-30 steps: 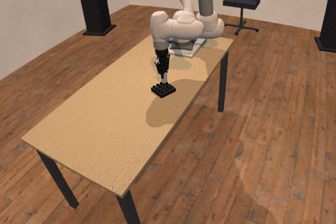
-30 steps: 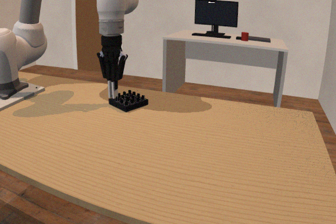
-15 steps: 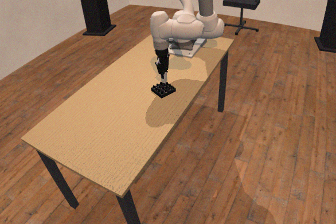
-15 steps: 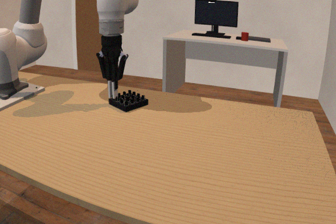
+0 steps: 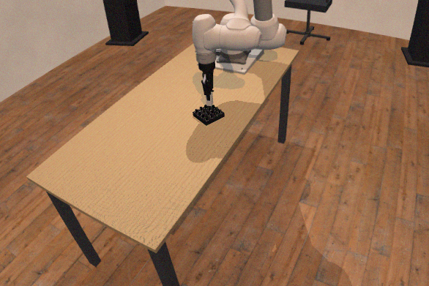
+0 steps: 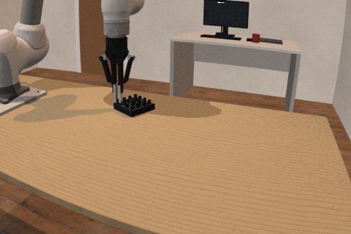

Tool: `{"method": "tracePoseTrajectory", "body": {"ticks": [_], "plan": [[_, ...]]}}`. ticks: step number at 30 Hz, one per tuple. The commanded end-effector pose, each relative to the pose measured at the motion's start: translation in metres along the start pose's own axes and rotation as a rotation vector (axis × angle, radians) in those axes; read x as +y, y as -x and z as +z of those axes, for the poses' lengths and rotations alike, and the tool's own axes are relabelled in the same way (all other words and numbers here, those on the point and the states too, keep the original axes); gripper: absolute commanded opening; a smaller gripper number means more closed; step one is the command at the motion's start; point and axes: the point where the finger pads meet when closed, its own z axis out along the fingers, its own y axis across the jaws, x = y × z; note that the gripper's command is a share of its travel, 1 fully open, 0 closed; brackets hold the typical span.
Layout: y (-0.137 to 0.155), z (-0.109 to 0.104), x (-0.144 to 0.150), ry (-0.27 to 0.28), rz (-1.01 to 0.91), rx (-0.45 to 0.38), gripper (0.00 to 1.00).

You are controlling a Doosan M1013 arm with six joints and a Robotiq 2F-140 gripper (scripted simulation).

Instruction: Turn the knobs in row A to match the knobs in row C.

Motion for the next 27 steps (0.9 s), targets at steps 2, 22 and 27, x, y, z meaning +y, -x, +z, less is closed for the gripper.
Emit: {"method": "tracePoseTrajectory", "body": {"ticks": [2, 22, 27], "plan": [[0.0, -0.0001, 0.0, 0.0, -0.089, 0.005, 0.05], [0.0, -0.0001, 0.0, 0.001, -0.506, 0.005, 0.05], [0.0, -0.0001, 0.0, 0.001, -0.568, 0.005, 0.05]]}}
